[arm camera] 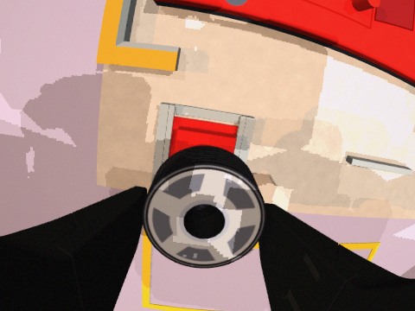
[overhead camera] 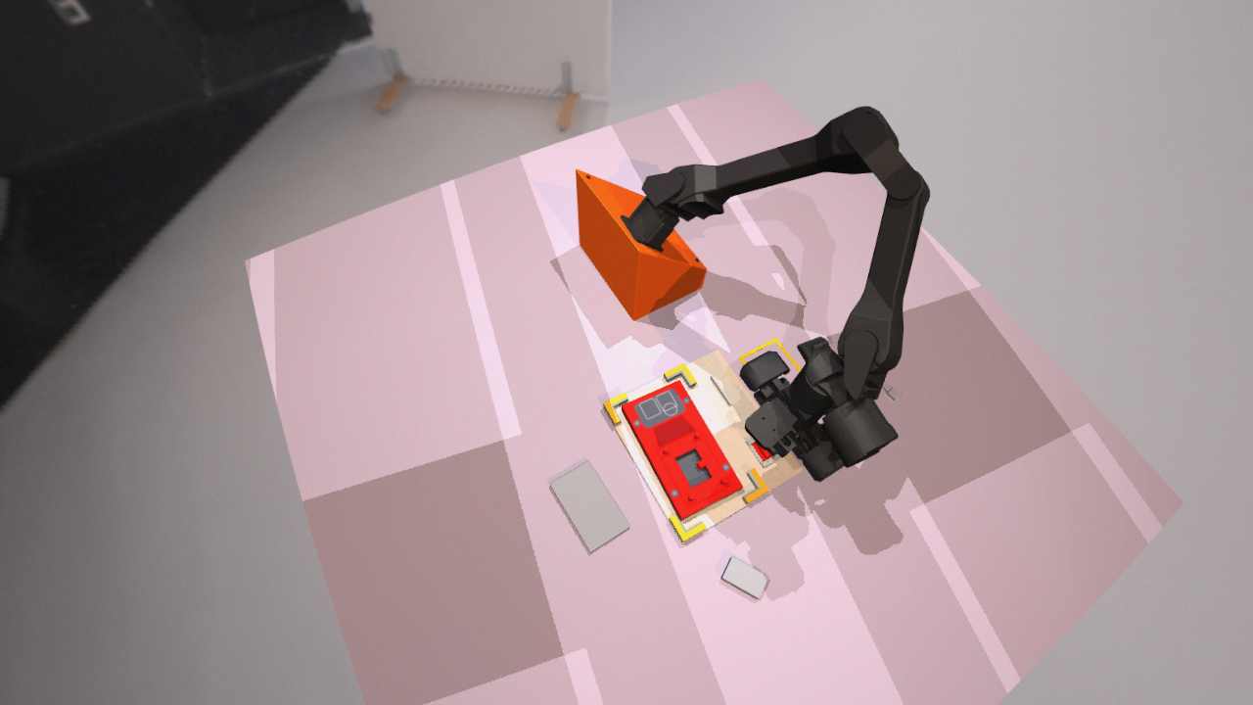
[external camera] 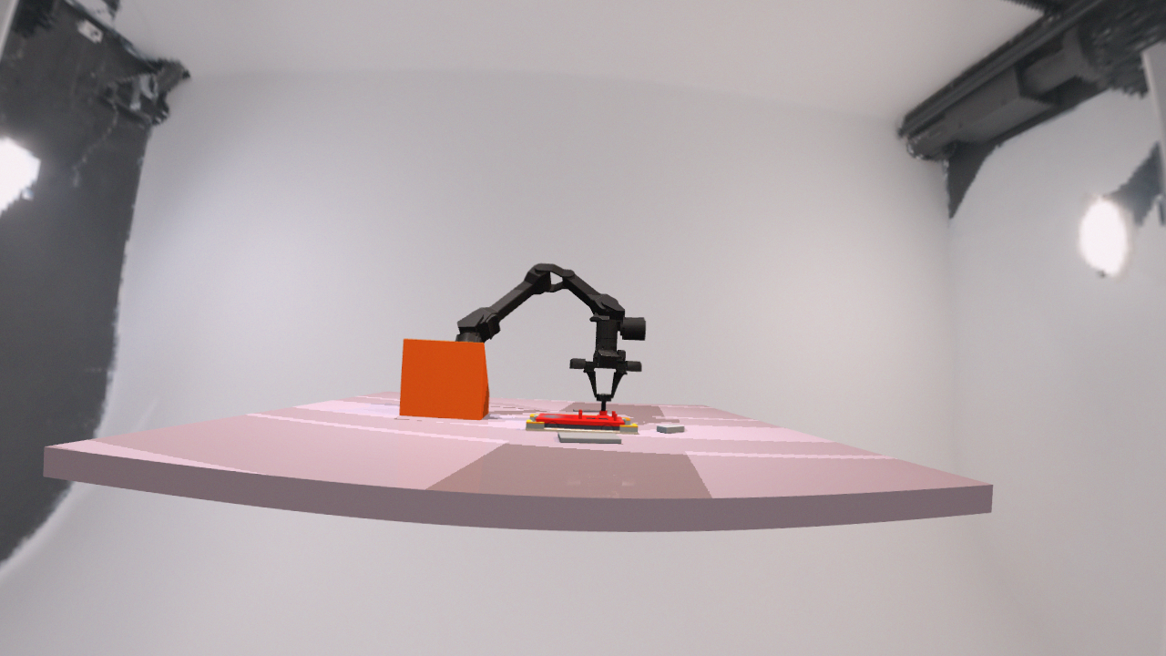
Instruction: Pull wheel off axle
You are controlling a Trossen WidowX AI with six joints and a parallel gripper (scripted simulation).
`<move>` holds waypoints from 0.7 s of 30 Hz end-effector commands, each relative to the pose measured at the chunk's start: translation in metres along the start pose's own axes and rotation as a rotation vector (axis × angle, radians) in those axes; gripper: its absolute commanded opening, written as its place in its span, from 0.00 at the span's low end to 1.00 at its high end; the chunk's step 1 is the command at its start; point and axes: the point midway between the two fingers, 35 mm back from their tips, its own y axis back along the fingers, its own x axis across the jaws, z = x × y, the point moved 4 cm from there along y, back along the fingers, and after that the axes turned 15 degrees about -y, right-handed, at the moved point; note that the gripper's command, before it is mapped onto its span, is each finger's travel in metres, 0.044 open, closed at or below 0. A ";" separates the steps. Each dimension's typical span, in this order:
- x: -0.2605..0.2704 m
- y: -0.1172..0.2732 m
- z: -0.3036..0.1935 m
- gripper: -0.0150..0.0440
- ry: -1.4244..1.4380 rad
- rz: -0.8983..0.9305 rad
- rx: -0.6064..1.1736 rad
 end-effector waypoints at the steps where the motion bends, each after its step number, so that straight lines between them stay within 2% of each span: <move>1: 0.001 0.002 -0.001 0.25 0.006 0.002 0.002; 21: 0.001 0.009 -0.001 0.25 0.005 0.003 0.003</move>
